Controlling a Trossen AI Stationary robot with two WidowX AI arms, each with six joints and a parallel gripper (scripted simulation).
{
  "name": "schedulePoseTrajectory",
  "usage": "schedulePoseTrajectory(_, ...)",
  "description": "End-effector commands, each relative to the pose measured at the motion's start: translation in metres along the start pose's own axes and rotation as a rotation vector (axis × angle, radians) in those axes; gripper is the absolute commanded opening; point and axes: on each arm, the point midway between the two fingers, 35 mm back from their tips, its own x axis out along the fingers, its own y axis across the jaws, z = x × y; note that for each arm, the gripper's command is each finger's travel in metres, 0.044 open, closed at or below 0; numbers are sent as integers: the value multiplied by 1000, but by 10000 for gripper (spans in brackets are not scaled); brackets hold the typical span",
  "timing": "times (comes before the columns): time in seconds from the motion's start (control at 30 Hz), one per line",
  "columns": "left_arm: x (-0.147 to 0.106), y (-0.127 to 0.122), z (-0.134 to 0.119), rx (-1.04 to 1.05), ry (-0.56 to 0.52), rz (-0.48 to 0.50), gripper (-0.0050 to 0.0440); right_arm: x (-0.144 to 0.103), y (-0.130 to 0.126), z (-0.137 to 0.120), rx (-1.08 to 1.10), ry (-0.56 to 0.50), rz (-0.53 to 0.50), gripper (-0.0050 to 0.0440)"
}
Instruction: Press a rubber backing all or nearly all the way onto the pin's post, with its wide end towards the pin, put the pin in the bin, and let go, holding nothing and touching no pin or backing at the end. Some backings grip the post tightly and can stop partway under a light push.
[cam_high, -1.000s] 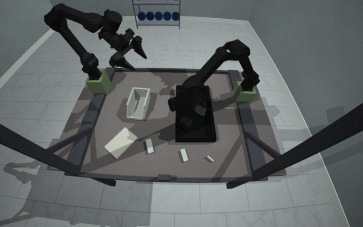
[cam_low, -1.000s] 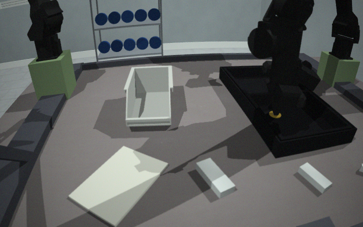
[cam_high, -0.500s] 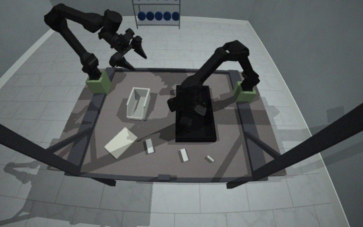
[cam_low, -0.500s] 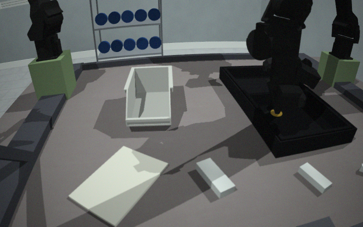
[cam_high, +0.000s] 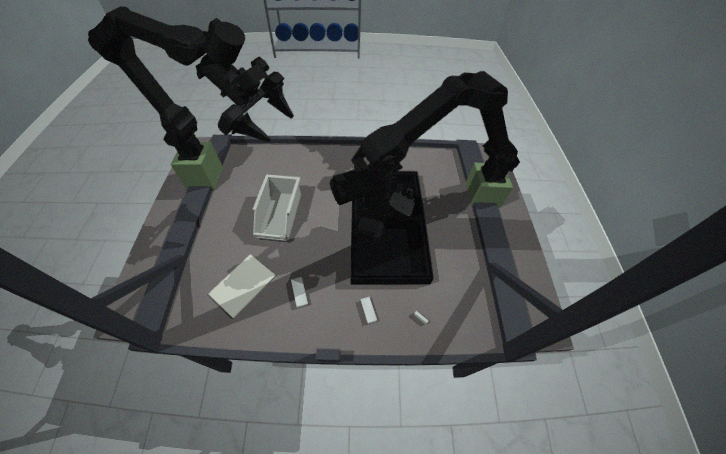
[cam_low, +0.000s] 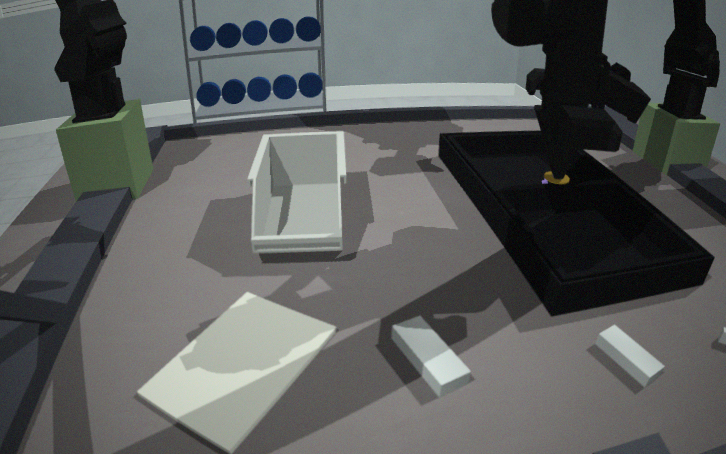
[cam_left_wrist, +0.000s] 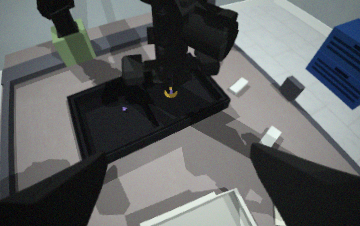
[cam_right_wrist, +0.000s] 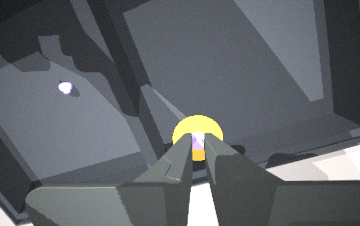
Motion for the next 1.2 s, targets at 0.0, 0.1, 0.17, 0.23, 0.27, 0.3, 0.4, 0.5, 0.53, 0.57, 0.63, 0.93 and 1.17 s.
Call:
schedulePoseTrajectory(0.0, -5, 0, 9, -7, 12, 7, 440, -6, -2, -22, 19, 30, -21, -50)
schedulePoseTrajectory(0.1, -8, 0, 5, -19, 87, 15, 440, -7, -3, -56, 53, 69, -50, -50)
schedulePoseTrajectory(0.17, -12, 0, 2, -27, 145, 22, 440, -7, -1, -83, 77, 96, -69, -50)
schedulePoseTrajectory(0.23, -12, 0, 2, -27, 145, 22, 440, -7, -1, -83, 77, 96, -69, -50)
schedulePoseTrajectory(0.27, -13, 0, 0, -30, 171, 25, 440, -6, 0, -93, 81, 100, -75, -50)
schedulePoseTrajectory(0.3, -16, -1, -1, -33, 200, 29, 440, -3, 3, -103, 80, 102, -73, -50)
schedulePoseTrajectory(0.4, -20, -1, -5, -39, 259, 37, 440, 8, 10, -119, 60, 86, -56, -50)
schedulePoseTrajectory(0.5, -23, -1, -6, -42, 288, 41, 440, 19, 18, -128, 33, 58, -35, -50)
schedulePoseTrajectory(0.53, -23, -1, -7, -42, 292, 42, 440, 23, 19, -129, 26, 49, -29, -50)
schedulePoseTrajectory(0.57, -23, 0, -7, -43, 293, 43, 440, 26, 21, -131, 20, 43, -24, -50)
schedulePoseTrajectory(0.63, -23, 0, -7, -42, 294, 43, 440, 31, 24, -133, 7, 28, -15, -50)
schedulePoseTrajectory(0.93, -24, 0, -10, -41, 295, 40, 440, 29, 26, -133, -8, 25, -13, -50)
schedulePoseTrajectory(1.17, -24, 0, -10, -41, 295, 40, 440, 24, 28, -123, -3, 33, -18, -50)
